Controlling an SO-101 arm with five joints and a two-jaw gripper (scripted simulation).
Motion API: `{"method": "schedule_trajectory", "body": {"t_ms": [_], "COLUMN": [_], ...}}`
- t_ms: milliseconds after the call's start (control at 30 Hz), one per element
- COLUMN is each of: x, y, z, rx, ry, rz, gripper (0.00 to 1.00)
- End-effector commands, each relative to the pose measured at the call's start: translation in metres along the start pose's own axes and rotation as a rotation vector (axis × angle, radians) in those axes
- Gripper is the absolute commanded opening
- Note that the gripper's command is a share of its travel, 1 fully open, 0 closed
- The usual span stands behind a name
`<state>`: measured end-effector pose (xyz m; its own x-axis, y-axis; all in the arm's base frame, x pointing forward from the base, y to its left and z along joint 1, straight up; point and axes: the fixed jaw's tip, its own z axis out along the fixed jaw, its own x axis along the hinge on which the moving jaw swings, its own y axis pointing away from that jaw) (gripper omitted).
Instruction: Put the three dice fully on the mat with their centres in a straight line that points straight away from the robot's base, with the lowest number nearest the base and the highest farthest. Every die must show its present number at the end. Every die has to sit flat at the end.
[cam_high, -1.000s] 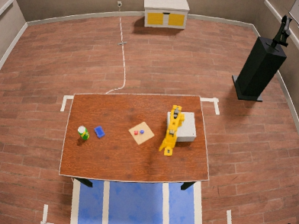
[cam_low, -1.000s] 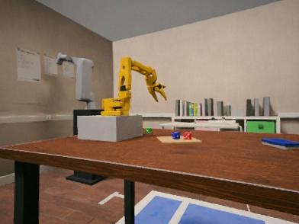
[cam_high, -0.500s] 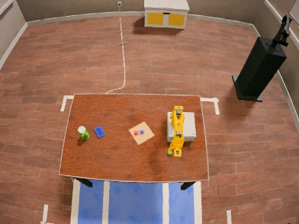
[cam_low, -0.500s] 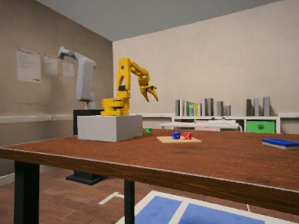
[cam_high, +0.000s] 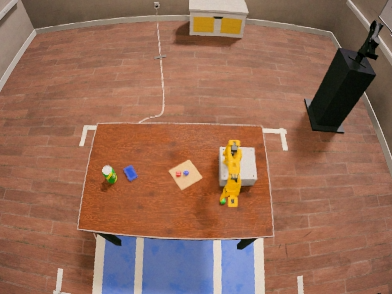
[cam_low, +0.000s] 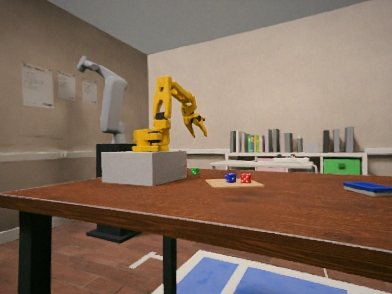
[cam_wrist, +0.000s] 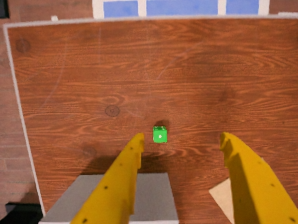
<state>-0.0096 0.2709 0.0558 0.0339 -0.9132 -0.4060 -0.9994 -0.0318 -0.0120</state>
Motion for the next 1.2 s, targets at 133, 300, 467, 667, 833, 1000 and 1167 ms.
{"method": "schedule_trajectory", "body": {"t_ms": [133, 300, 467, 667, 833, 1000, 1167], "x": [0.033, 0.057, 0.079, 0.085, 0.083, 0.083, 0.083], "y": [0.003, 0.004, 0.004, 0.004, 0.004, 0.004, 0.004], "z": [0.035, 0.053, 0.066, 0.069, 0.07, 0.07, 0.07], "rx": [-0.008, -0.01, -0.012, -0.012, -0.009, -0.009, -0.009], "ry": [0.188, 0.307, 0.409, 0.438, 0.421, 0.421, 0.421], "rz": [0.002, 0.002, 0.002, 0.002, 0.015, 0.015, 0.015], "gripper": [0.31, 0.31, 0.31, 0.31, 0.31, 0.31, 0.31]}}
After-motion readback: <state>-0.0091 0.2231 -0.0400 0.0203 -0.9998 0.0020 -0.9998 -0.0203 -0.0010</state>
